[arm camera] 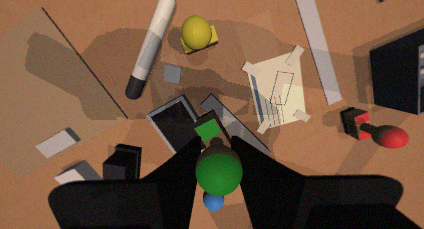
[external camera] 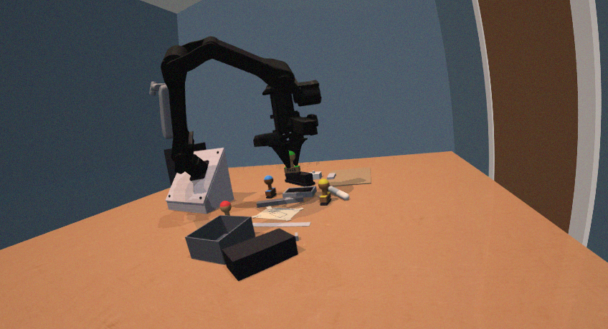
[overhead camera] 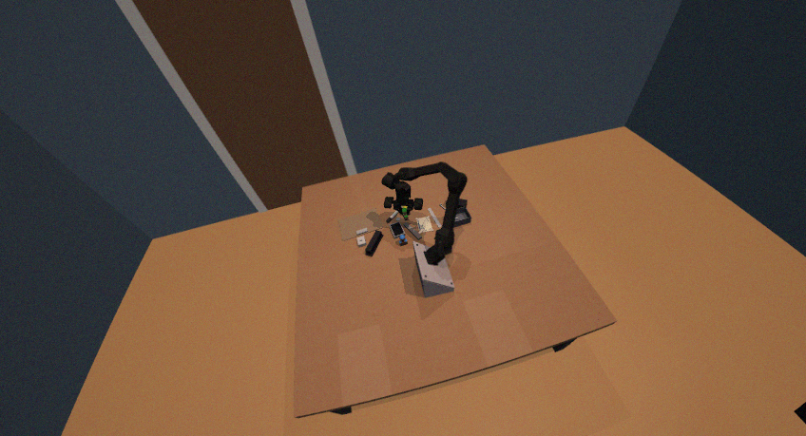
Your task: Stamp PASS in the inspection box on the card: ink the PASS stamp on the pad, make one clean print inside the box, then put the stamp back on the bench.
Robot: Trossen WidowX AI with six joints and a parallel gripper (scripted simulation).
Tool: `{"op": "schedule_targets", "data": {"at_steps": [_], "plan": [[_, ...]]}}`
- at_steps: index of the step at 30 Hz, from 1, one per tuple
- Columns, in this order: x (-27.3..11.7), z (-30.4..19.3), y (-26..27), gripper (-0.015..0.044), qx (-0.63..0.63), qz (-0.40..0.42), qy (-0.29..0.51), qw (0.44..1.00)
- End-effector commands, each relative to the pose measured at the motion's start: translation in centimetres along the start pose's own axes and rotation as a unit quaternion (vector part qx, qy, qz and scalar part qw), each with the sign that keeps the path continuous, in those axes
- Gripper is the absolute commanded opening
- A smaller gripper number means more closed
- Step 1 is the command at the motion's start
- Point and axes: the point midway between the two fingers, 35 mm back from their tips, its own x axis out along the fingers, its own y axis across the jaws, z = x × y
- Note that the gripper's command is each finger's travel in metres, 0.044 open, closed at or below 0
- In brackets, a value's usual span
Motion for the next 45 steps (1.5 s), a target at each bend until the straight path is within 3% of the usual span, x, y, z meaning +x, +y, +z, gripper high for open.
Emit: {"op": "schedule_targets", "data": {"at_steps": [1, 16, 45], "plan": [[0.2, 0.7, -2.1, 0.0000, 0.063, -0.005, 0.001, 0.998], [0.4, 2.7, -9.5, 0.0000, 0.306, -0.013, -0.005, 0.952], [2.0, 2.8, -9.5, 0.0000, 0.308, -0.012, -0.006, 0.951]]}}
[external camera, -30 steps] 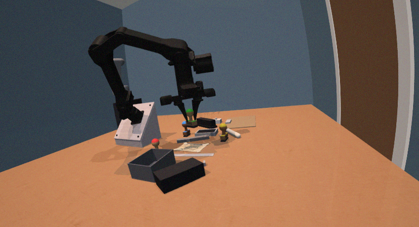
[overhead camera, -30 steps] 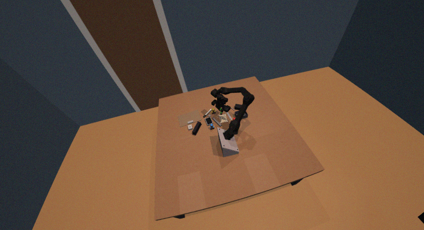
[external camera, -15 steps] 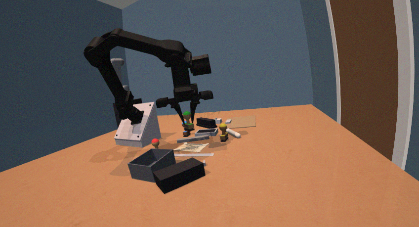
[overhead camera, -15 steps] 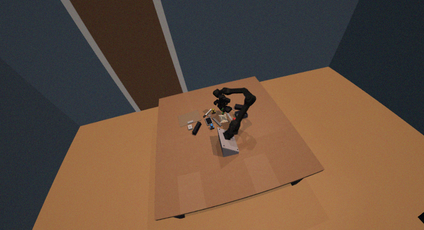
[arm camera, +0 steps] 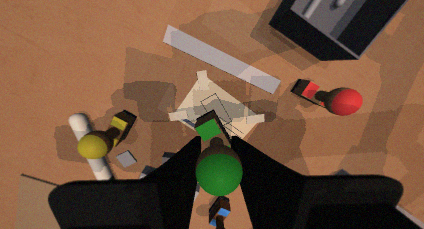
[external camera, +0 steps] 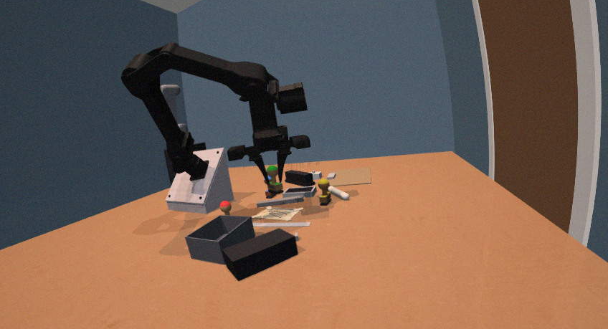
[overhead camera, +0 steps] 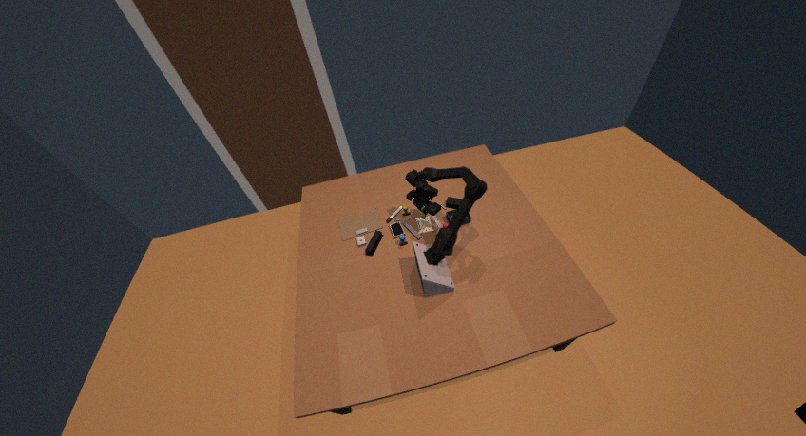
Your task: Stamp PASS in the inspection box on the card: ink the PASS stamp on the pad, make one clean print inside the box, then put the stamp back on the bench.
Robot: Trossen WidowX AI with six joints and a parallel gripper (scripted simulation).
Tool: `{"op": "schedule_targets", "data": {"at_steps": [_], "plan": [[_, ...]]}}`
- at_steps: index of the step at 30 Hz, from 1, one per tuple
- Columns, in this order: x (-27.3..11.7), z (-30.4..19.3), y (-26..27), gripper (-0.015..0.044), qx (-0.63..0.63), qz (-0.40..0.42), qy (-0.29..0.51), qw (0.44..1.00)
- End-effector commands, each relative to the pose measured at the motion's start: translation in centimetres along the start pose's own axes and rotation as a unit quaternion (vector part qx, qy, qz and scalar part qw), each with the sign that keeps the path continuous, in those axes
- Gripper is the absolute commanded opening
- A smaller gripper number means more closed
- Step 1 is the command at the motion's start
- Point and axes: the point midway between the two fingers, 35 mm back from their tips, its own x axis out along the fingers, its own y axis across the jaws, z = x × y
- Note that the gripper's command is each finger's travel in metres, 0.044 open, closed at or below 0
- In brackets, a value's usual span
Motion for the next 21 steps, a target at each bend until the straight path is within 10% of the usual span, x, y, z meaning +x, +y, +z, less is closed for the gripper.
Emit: {"op": "schedule_targets", "data": {"at_steps": [1, 21], "plan": [[0.4, -0.1, -0.2, 0.0000, -0.004, -0.003, -0.001, 1.000], [1.8, -0.1, -0.1, 0.0000, -0.004, -0.002, -0.002, 1.000]]}}
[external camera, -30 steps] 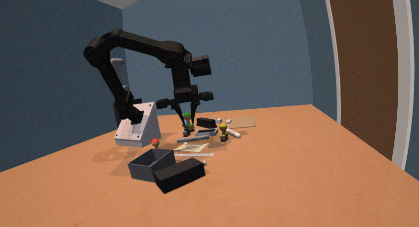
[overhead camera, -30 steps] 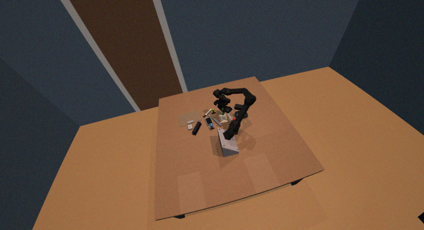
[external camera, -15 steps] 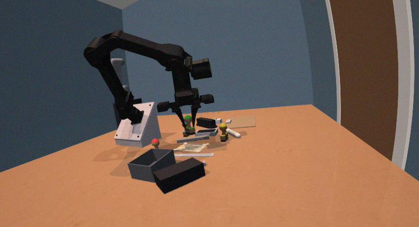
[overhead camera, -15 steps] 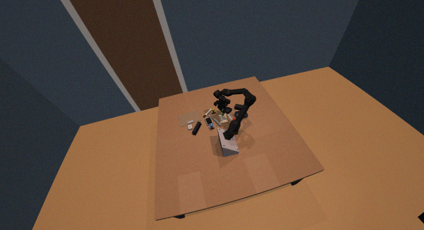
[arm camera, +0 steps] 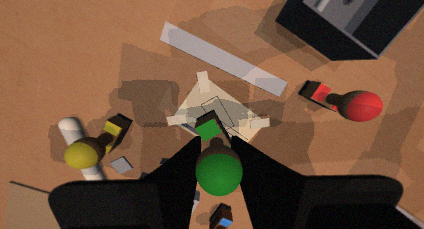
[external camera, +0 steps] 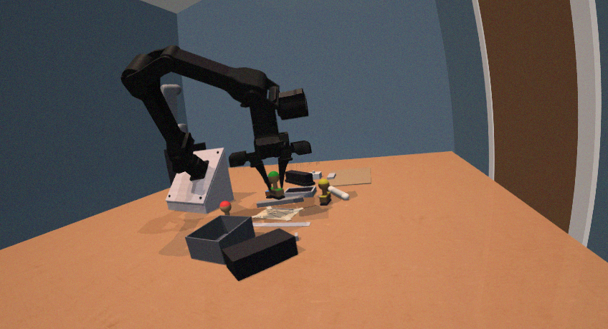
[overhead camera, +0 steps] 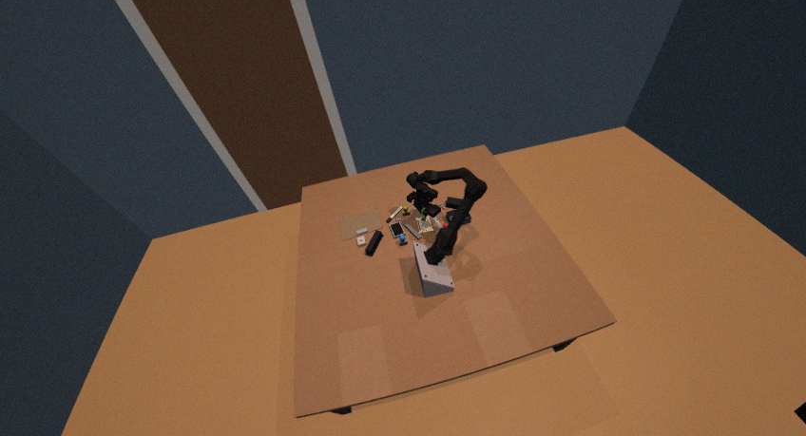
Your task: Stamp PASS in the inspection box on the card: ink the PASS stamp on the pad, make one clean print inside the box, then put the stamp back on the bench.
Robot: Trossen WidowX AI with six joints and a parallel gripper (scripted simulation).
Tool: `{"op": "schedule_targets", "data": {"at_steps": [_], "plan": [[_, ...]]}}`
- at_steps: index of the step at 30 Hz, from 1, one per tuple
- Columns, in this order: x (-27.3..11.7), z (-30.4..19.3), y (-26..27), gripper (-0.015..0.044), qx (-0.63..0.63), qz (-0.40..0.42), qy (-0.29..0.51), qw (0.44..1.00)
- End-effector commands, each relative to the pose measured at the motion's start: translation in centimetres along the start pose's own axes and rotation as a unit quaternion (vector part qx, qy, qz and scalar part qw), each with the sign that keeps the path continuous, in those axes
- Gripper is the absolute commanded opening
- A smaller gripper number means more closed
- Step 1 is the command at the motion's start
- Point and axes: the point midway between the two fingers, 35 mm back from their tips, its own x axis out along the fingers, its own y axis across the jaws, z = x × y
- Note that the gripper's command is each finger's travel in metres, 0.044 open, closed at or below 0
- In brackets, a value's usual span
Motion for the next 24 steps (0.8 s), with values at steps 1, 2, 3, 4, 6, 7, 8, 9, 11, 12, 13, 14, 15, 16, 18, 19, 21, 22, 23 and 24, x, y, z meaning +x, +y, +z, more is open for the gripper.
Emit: {"op": "schedule_targets", "data": {"at_steps": [1, 2, 3, 4, 6, 7, 8, 9, 11, 12, 13, 14, 15, 16, 18, 19, 21, 22, 23, 24], "plan": [[0.4, -0.1, -0.2, 0.0000, -0.004, -0.003, -0.001, 1.000], [0.5, -0.1, -0.2, 0.0000, -0.004, -0.003, -0.001, 1.000], [0.6, -0.1, -0.2, 0.0000, -0.004, -0.003, -0.001, 1.000], [0.6, -0.1, -0.2, 0.0000, -0.004, -0.003, -0.001, 1.000], [0.8, -0.1, -0.2, 0.0000, -0.004, -0.003, -0.002, 1.000], [0.8, -0.1, -0.2, 0.0000, -0.004, -0.003, -0.002, 1.000], [0.9, -0.1, -0.2, 0.0000, -0.004, -0.003, -0.002, 1.000], [1.0, -0.1, -0.2, 0.0000, -0.004, -0.003, -0.002, 1.000], [1.1, -0.1, -0.2, 0.0000, -0.004, -0.003, -0.002, 1.000], [1.2, -0.1, -0.2, 0.0000, -0.004, -0.003, -0.002, 1.000], [1.2, -0.1, -0.2, 0.0000, -0.004, -0.003, -0.002, 1.000], [1.3, -0.1, -0.2, 0.0000, -0.004, -0.003, -0.002, 1.000], [1.4, -0.1, -0.2, 0.0000, -0.004, -0.003, -0.002, 1.000], [1.4, -0.1, -0.2, 0.0000, -0.004, -0.003, -0.002, 1.000], [1.6, -0.1, -0.3, 0.0000, -0.004, -0.003, -0.002, 1.000], [1.6, -0.1, -0.3, 0.0000, -0.004, -0.003, -0.003, 1.000], [1.8, -0.1, -0.3, 0.0000, -0.004, -0.003, -0.003, 1.000], [1.8, -0.1, -0.3, 0.0000, -0.004, -0.003, -0.003, 1.000], [1.9, -0.1, -0.3, 0.0000, -0.004, -0.003, -0.003, 1.000], [2.0, -0.1, -0.3, 0.0000, -0.004, -0.003, -0.003, 1.000]]}}
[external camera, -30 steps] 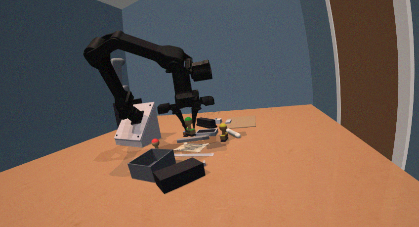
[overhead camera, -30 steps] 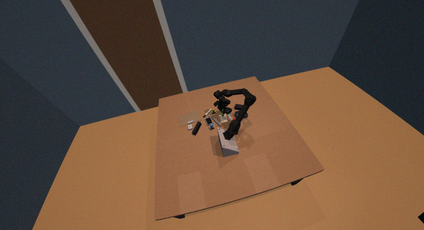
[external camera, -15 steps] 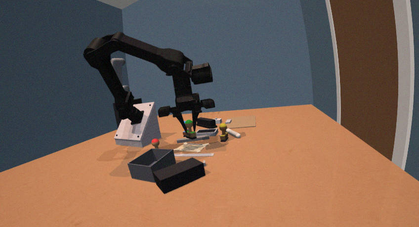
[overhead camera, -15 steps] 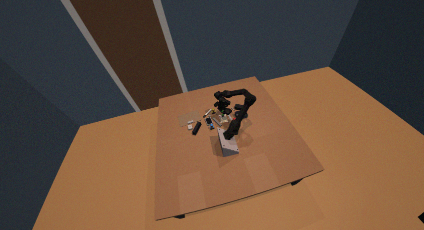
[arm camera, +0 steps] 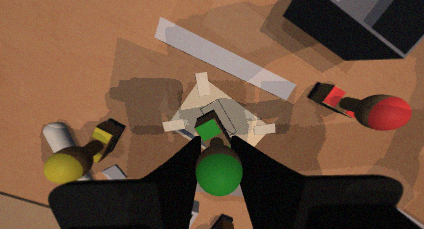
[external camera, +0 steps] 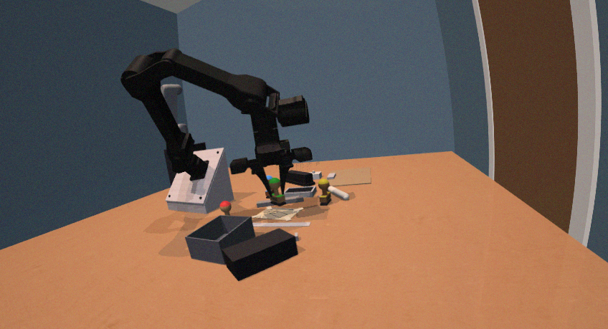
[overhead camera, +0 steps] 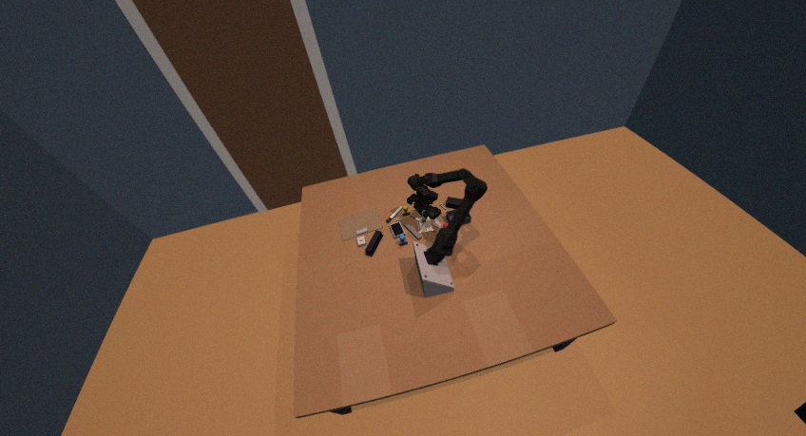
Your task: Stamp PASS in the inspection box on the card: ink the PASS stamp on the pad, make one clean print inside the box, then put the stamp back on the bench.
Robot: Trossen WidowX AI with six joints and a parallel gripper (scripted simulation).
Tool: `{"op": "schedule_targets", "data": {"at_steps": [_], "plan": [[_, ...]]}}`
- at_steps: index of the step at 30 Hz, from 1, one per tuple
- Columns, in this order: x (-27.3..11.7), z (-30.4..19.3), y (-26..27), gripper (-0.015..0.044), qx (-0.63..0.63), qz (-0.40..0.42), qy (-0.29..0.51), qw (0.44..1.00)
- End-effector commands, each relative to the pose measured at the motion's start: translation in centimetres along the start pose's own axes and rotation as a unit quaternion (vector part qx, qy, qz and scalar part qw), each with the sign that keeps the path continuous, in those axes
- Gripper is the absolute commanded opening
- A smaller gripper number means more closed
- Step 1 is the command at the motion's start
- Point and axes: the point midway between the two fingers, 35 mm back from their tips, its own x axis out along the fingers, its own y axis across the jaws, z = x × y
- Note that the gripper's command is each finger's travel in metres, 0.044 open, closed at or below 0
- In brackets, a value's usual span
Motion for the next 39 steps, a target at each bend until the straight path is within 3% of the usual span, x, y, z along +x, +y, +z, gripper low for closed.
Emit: {"op": "schedule_targets", "data": {"at_steps": [1, 39], "plan": [[0.4, -0.1, -0.2, 0.0000, -0.004, -0.004, -0.001, 1.000], [2.4, -0.1, -0.5, 0.0000, -0.004, -0.002, -0.005, 1.000]]}}
